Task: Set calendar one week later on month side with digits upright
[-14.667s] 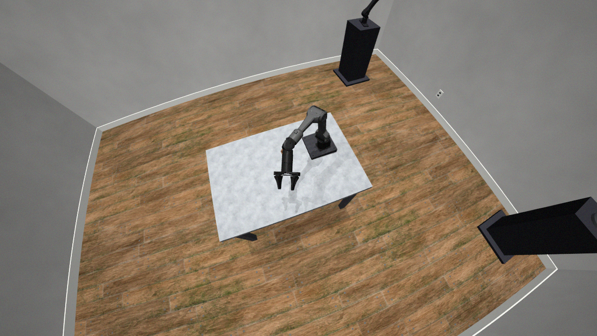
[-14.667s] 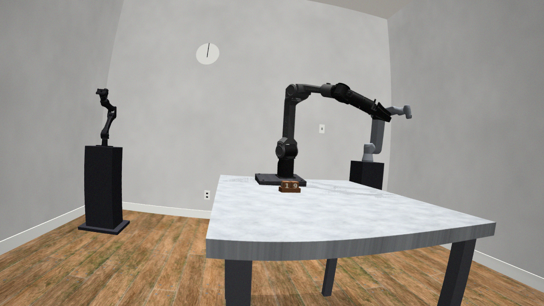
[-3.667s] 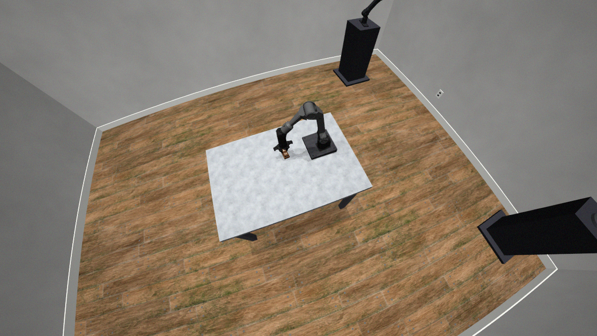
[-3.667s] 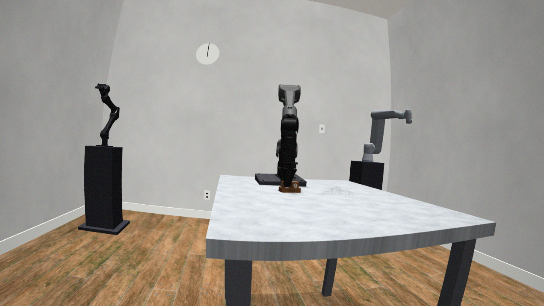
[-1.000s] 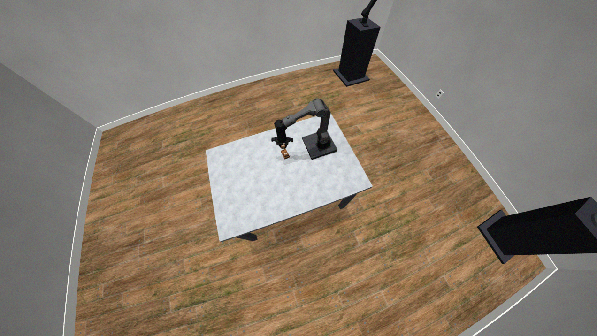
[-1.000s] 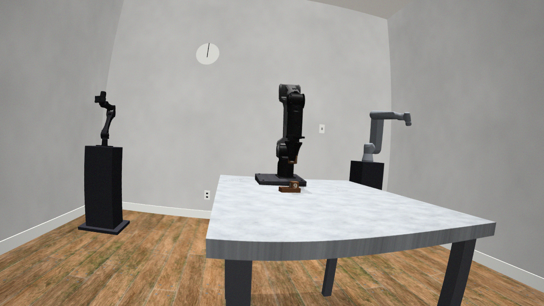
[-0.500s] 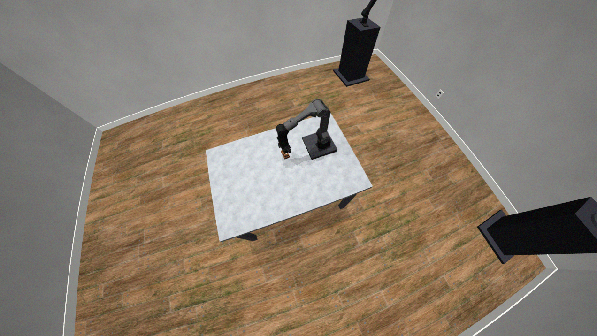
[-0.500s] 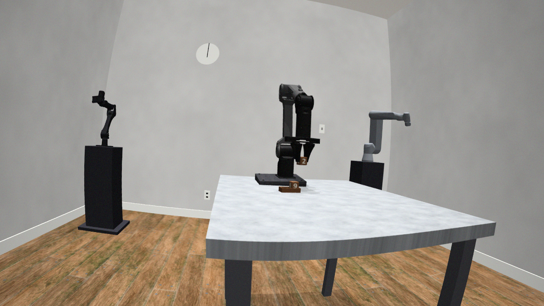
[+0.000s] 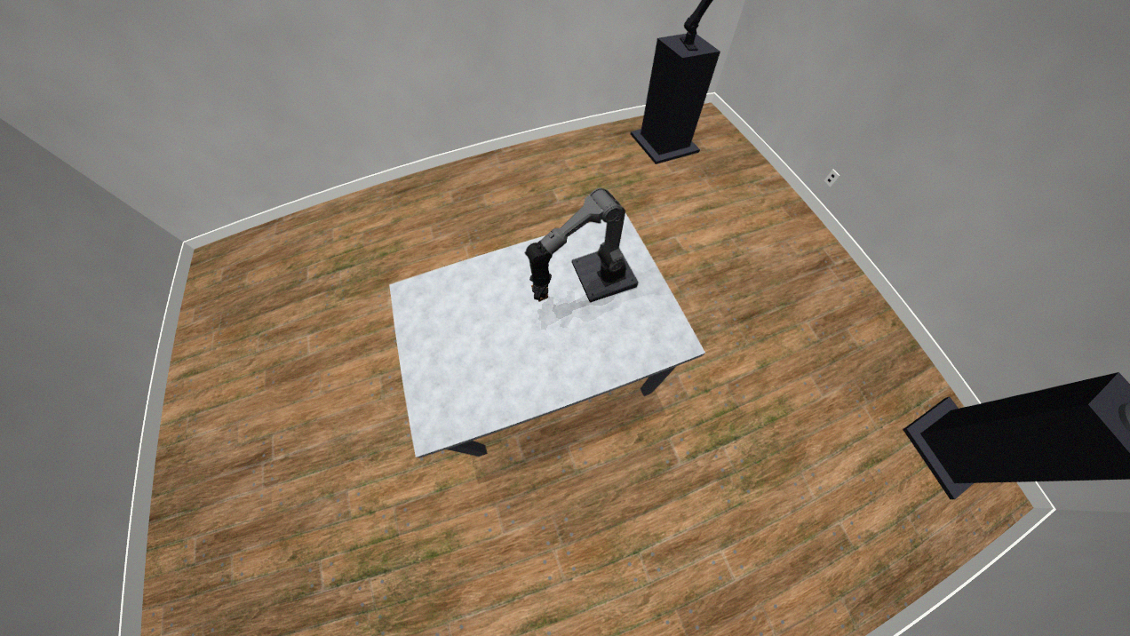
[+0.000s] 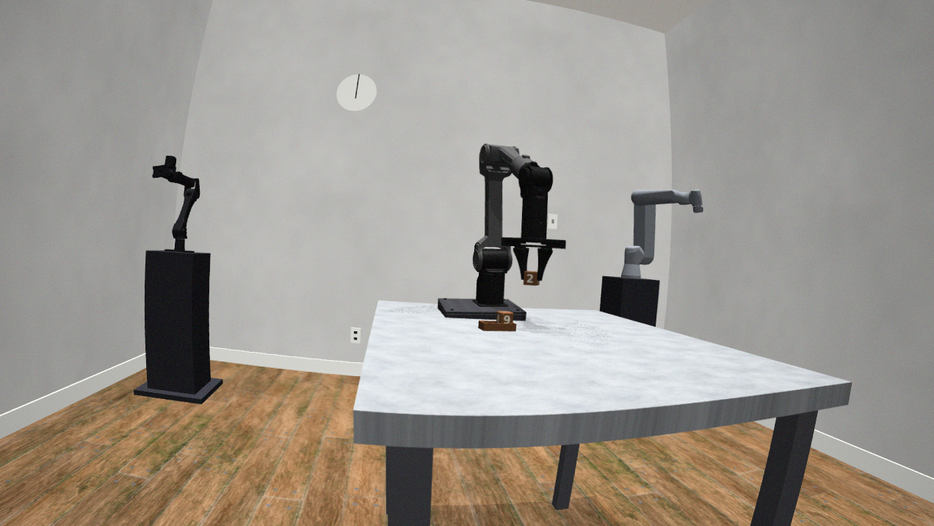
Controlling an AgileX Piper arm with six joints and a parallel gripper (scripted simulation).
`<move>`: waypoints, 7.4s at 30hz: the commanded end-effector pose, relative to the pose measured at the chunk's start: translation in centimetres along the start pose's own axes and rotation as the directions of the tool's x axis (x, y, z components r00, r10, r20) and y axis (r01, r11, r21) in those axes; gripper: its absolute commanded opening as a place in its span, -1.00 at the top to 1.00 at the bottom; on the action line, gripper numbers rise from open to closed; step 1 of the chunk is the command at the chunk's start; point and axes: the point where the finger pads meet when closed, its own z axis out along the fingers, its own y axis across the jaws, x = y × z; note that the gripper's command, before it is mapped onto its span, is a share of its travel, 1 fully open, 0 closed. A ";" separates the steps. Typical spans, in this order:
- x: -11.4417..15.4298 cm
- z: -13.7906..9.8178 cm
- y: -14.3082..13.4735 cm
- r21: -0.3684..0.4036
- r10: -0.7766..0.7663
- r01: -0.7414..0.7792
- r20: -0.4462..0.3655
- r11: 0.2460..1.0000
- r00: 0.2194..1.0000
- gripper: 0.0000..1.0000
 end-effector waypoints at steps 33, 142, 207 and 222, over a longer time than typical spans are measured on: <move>2.6 0.4 2.5 0.001 0.799 -0.800 0.017 0.601 0.600 0.32; 2.5 9.9 2.3 -0.002 0.800 -0.800 0.016 0.600 0.600 0.32; 2.6 10.3 2.3 0.001 0.800 -0.800 0.017 0.600 0.600 0.32; 2.6 10.3 2.3 0.001 0.800 -0.800 0.017 0.600 0.600 0.22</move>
